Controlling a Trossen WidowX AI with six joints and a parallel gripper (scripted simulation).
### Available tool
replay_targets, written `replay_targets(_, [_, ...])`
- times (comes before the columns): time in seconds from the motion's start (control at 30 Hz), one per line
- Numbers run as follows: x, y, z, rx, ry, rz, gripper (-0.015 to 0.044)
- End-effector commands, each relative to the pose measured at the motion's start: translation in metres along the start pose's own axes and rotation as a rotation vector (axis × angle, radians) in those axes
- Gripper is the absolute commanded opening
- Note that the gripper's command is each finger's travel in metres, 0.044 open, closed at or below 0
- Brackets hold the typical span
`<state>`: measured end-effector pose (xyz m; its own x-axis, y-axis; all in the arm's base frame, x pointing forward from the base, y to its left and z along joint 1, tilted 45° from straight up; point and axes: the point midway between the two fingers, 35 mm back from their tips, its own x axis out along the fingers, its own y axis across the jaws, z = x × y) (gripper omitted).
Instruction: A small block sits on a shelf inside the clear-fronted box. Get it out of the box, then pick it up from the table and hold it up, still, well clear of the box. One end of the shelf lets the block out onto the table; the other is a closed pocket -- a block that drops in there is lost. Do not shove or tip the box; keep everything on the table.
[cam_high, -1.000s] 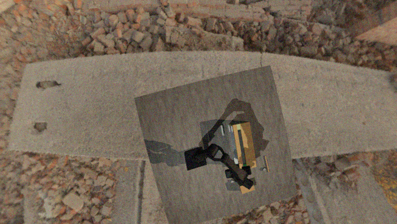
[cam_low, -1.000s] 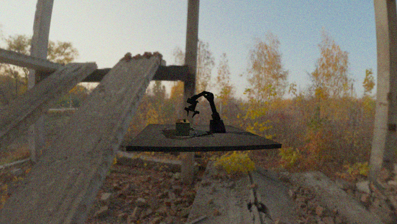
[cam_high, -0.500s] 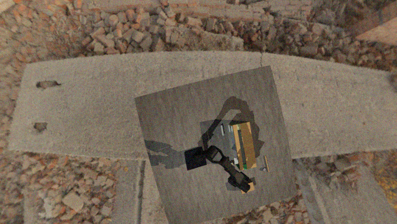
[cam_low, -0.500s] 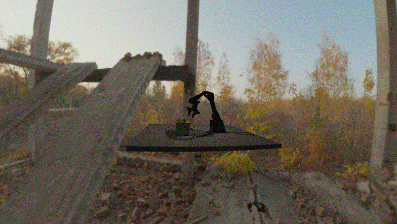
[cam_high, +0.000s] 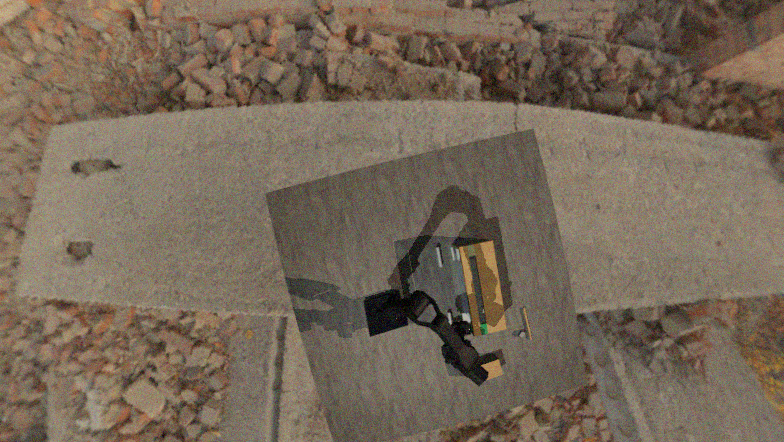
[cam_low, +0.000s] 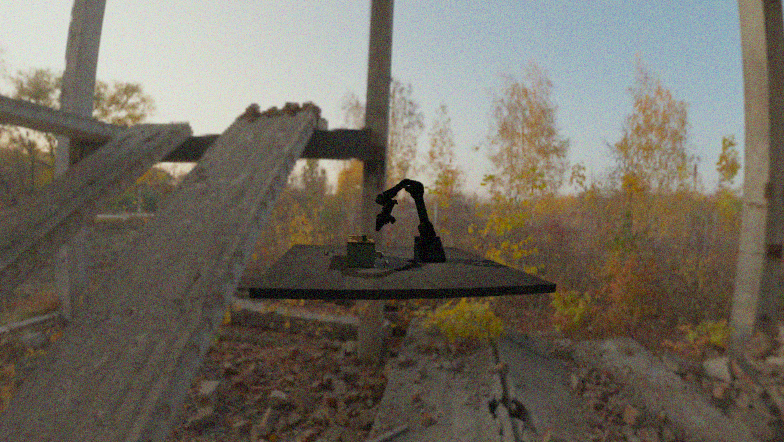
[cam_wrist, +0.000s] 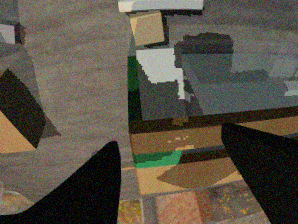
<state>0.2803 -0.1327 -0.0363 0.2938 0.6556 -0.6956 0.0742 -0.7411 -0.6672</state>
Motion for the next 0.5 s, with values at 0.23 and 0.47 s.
replay_targets(0.23, [0.040,0.004,0.013,0.067,0.008,-0.006,0.0285])
replay_targets(0.47, [0.088,0.001,0.037,0.066,0.008,-0.010,0.0285])
